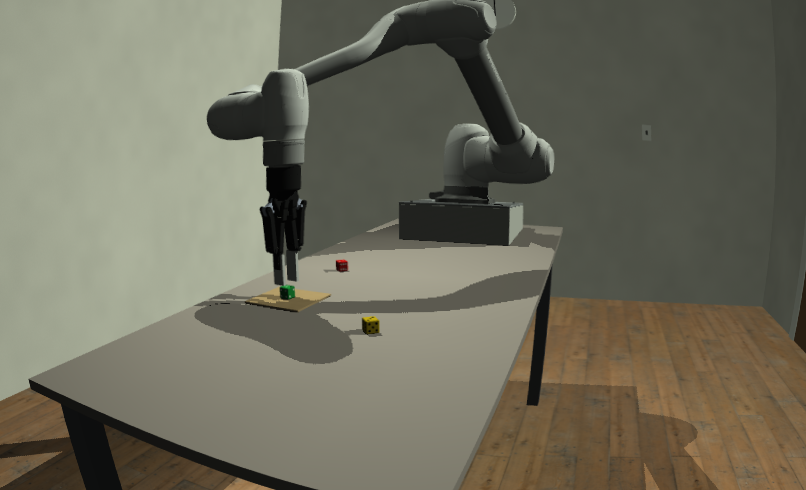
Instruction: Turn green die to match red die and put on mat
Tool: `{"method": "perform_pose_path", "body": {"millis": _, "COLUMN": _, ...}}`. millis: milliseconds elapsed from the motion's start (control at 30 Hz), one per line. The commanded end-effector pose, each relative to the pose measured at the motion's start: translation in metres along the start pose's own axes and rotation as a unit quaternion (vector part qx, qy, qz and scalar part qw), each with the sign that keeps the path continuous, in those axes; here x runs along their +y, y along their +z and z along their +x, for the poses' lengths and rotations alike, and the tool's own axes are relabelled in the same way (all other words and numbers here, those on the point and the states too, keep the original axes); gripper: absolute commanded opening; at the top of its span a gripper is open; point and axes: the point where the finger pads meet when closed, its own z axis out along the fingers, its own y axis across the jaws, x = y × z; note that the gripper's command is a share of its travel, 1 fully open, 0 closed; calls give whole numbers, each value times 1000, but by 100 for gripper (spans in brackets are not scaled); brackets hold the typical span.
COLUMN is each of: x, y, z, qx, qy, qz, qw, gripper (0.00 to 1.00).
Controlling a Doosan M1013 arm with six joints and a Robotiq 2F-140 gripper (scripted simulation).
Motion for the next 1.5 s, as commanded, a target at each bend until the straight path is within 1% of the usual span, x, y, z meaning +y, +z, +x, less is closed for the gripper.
{"method": "perform_pose_path", "body": {"millis": 0, "x": 0, "y": 0, "z": 0, "qx": 0, "qy": 0, "qz": 0, "qw": 1000, "gripper": 32}}
{"method": "perform_pose_path", "body": {"millis": 1167, "x": 0, "y": 0, "z": 0, "qx": 0, "qy": 0, "qz": 0, "qw": 1000, "gripper": 32}}
{"method": "perform_pose_path", "body": {"millis": 1333, "x": 0, "y": -3, "z": 0, "qx": 0, "qy": 0, "qz": 0, "qw": 1000, "gripper": 32}}
{"method": "perform_pose_path", "body": {"millis": 1467, "x": 0, "y": -13, "z": 0, "qx": 0, "qy": 0, "qz": 0, "qw": 1000, "gripper": 32}}
